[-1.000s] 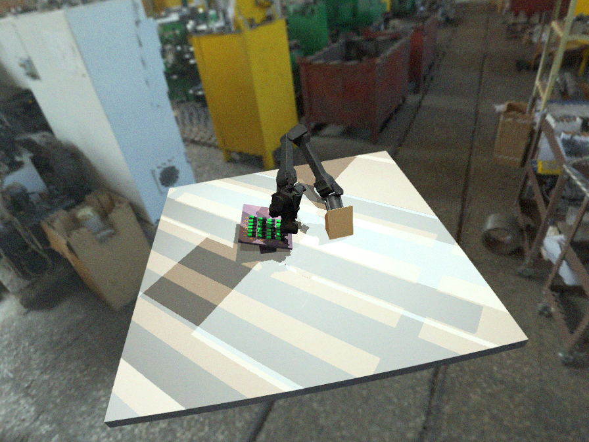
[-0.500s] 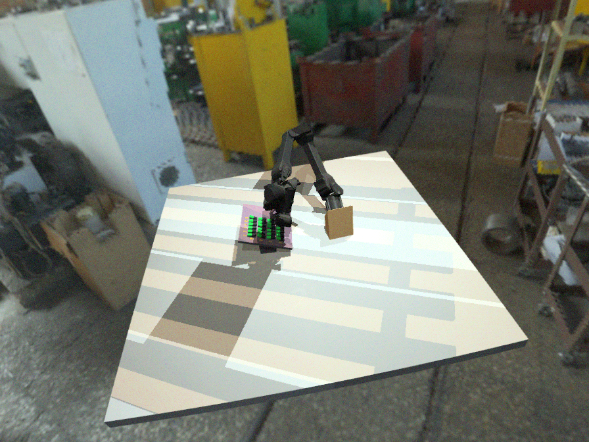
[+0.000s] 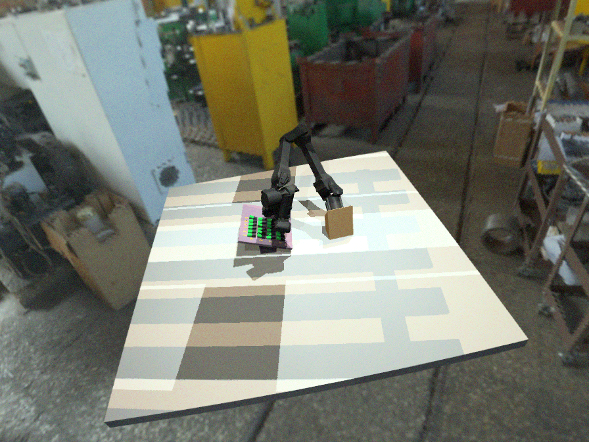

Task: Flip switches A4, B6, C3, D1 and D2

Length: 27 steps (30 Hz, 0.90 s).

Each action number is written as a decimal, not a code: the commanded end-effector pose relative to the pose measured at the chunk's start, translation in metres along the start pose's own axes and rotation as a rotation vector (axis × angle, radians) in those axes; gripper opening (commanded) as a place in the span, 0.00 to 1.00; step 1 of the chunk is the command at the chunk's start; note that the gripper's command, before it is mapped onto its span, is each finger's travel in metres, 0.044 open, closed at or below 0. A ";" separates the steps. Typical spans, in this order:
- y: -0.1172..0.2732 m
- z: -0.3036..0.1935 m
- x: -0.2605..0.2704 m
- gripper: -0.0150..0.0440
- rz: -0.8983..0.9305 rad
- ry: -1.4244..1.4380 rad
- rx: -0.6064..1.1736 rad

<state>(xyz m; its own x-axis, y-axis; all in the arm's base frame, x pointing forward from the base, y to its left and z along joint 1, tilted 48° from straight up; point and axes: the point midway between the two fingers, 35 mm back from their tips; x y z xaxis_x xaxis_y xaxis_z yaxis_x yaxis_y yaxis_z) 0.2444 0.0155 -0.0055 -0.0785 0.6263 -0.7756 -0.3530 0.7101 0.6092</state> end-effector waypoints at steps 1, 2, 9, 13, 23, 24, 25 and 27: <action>-0.005 0.000 0.000 0.25 -0.005 0.005 0.000; -0.007 0.000 -0.001 0.25 -0.005 0.005 0.000; -0.013 0.000 -0.001 0.25 -0.005 0.005 0.000; -0.013 0.000 -0.001 0.25 -0.005 0.005 0.000; -0.013 0.000 -0.001 0.25 -0.005 0.005 0.000; -0.013 0.000 -0.001 0.25 -0.005 0.005 0.000; -0.013 0.000 -0.001 0.25 -0.005 0.005 0.000; -0.013 0.000 -0.001 0.25 -0.005 0.005 0.000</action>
<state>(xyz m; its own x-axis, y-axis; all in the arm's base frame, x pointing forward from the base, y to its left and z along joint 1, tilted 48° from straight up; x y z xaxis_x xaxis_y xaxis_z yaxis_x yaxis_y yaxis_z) 0.2484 0.0063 -0.0130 -0.0796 0.6249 -0.7767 -0.3511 0.7116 0.6085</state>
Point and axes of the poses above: the point midway between the two fingers, 35 mm back from their tips, its own y axis back along the fingers, its own x axis across the jaws, z = x × y, and after that the axes turned 12 degrees about y, right-handed
